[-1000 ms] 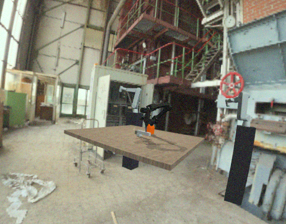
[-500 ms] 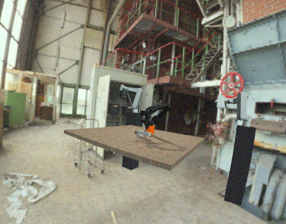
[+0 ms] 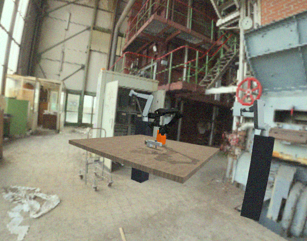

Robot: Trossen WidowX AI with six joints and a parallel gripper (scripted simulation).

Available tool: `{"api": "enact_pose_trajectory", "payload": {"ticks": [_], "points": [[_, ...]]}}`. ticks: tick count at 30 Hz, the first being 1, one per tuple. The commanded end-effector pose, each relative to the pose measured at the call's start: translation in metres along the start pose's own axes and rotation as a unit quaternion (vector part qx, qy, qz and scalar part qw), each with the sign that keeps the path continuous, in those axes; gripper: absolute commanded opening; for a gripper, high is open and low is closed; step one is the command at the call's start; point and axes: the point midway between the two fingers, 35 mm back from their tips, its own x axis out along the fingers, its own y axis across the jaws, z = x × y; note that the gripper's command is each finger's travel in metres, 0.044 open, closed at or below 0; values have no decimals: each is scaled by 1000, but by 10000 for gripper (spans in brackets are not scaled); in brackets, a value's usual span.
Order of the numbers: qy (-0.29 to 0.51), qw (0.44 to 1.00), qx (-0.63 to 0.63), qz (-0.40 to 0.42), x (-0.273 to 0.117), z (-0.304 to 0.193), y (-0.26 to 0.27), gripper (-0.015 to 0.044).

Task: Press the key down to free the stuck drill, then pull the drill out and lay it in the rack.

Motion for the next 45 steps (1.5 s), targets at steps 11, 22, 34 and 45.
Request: {"api": "enact_pose_trajectory", "payload": {"ticks": [11, 22, 34, 45], "points": [[8, 853, -521, 4, 70, -27, -117, 440], [7, 774, -634, 6, 88, -42, -139, 440], [7, 774, -634, 6, 88, -42, -139, 440], [8, 774, -633, 6, 97, -41, -137, 440]]}}
